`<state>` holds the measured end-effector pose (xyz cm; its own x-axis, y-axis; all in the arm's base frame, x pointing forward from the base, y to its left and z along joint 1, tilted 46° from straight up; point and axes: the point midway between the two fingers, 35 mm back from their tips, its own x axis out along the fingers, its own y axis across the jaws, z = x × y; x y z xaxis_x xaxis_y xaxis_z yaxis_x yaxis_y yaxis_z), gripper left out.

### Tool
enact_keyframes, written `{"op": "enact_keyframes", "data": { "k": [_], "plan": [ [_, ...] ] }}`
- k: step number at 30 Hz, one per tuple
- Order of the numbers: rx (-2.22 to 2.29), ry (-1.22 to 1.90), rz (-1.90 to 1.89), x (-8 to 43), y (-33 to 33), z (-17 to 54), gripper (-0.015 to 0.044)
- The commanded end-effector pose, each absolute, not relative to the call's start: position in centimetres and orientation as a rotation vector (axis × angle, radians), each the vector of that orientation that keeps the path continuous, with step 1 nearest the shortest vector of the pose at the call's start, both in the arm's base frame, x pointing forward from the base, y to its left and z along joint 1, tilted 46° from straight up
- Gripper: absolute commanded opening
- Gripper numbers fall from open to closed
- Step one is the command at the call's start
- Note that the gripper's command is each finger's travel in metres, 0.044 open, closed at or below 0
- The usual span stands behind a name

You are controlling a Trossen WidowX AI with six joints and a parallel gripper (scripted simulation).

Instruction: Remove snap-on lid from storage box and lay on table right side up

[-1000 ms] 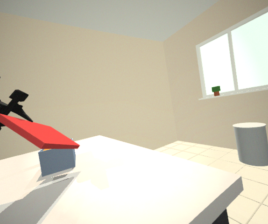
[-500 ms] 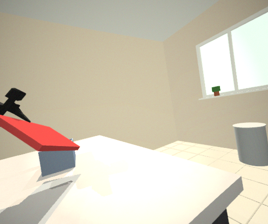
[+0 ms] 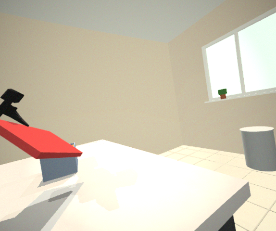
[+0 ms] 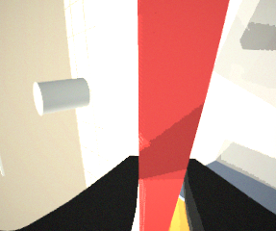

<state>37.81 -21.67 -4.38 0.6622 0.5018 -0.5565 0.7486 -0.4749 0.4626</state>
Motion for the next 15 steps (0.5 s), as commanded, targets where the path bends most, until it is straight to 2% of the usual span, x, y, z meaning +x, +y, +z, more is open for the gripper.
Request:
{"op": "enact_keyframes", "data": {
  "k": [1, 15],
  "plan": [
    [2.173, 0.953, -0.444, 37.8, -22.6, -4.8, 0.0000],
    [2.172, 0.953, -0.444, 37.7, -23.1, -5.9, 0.0000]
  ]
}}
